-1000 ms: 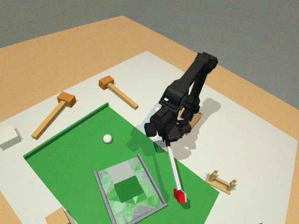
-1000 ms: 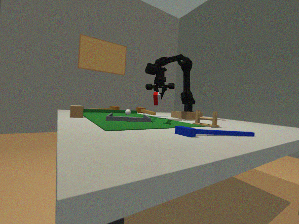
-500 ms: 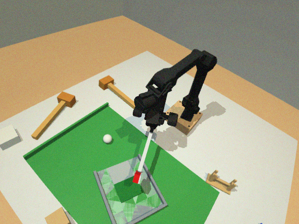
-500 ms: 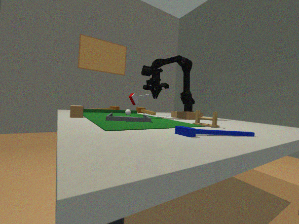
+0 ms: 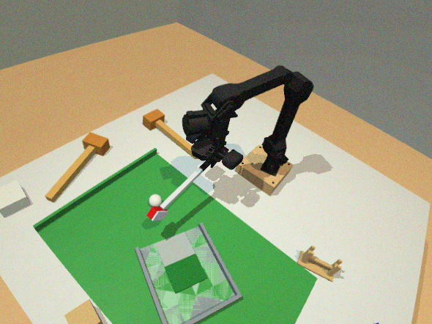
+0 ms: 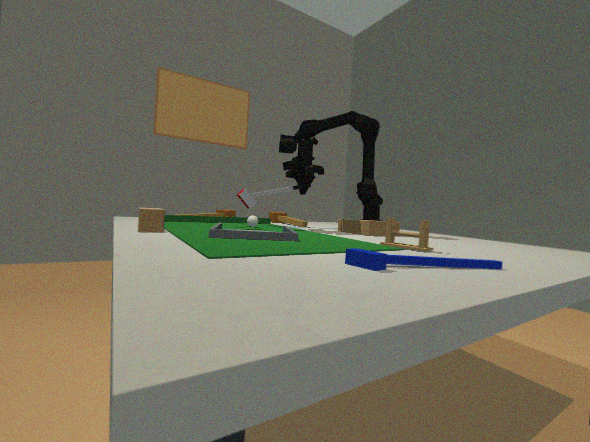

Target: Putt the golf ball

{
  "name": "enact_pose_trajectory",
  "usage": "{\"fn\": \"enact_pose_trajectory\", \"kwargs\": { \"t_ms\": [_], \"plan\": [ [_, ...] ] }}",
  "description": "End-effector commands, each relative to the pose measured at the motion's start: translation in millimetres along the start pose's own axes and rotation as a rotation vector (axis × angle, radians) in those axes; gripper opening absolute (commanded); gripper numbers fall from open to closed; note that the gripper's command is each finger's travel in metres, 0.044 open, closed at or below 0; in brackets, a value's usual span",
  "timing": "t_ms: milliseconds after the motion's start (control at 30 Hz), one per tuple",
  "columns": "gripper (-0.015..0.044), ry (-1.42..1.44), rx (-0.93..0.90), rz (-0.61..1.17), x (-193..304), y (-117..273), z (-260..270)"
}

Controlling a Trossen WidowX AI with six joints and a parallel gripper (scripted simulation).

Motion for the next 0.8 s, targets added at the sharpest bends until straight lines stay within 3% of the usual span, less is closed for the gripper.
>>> {"fn": "enact_pose_trajectory", "kwargs": {
  "t_ms": [0,333,767],
  "plan": [
    [0.0000,-0.126,0.024,0.003,15,6,-16],
    [0.0000,-0.393,0.053,0.035,55,12,-43],
    [0.0000,-0.397,0.054,0.036,57,-9,-45]
  ]
}}
Point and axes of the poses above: the point midway between the two fingers, 35 mm back from their tips, its own y axis back along the fingers, its own z axis across the jaws, x = y × z, the point moved 2 cm from there along y, back along the fingers, and after that the axes turned 13 degrees about y, right-handed, at the moved point
